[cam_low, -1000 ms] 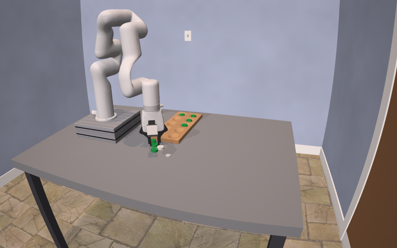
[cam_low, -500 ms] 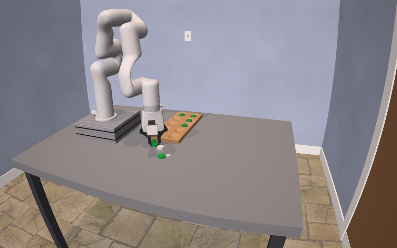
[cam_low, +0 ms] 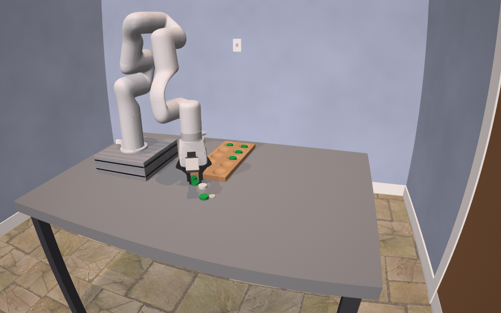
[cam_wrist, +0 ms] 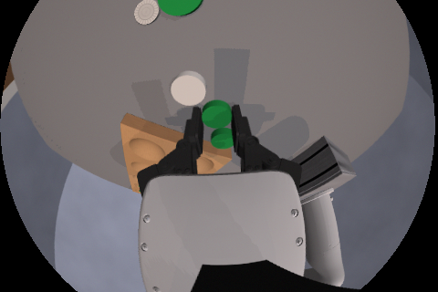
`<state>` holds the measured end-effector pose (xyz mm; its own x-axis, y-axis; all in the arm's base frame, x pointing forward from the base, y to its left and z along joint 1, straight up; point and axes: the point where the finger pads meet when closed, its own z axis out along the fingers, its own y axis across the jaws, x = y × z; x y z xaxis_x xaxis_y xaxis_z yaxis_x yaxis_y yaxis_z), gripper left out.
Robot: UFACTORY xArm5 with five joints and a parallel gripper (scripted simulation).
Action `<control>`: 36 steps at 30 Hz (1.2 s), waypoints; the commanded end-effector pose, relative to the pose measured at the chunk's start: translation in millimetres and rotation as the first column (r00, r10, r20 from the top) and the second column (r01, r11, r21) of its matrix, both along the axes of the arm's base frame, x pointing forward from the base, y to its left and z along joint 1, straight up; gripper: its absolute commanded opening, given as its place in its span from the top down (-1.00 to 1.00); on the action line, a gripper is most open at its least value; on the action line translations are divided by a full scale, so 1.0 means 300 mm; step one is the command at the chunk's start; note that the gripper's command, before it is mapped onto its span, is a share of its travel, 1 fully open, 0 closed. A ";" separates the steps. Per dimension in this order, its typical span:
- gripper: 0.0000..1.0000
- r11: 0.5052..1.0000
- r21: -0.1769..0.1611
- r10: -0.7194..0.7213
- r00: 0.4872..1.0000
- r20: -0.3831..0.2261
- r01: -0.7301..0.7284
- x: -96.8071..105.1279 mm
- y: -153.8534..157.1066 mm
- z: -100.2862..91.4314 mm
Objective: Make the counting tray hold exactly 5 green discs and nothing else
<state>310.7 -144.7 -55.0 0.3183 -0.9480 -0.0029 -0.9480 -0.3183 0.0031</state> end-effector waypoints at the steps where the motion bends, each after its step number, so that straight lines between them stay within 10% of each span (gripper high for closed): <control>1: 1.00 1.000 -0.001 0.000 1.000 0.002 0.000 0.003 -0.001 0.002; 25: 1.00 1.000 -0.001 0.000 1.000 0.002 0.000 0.008 0.003 0.334; 36: 1.00 1.000 -0.001 0.000 1.000 0.001 0.000 0.208 0.246 0.360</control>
<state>349.9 -98.9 49.9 0.3236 -0.9462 -0.0006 -0.9462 -0.3236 0.0009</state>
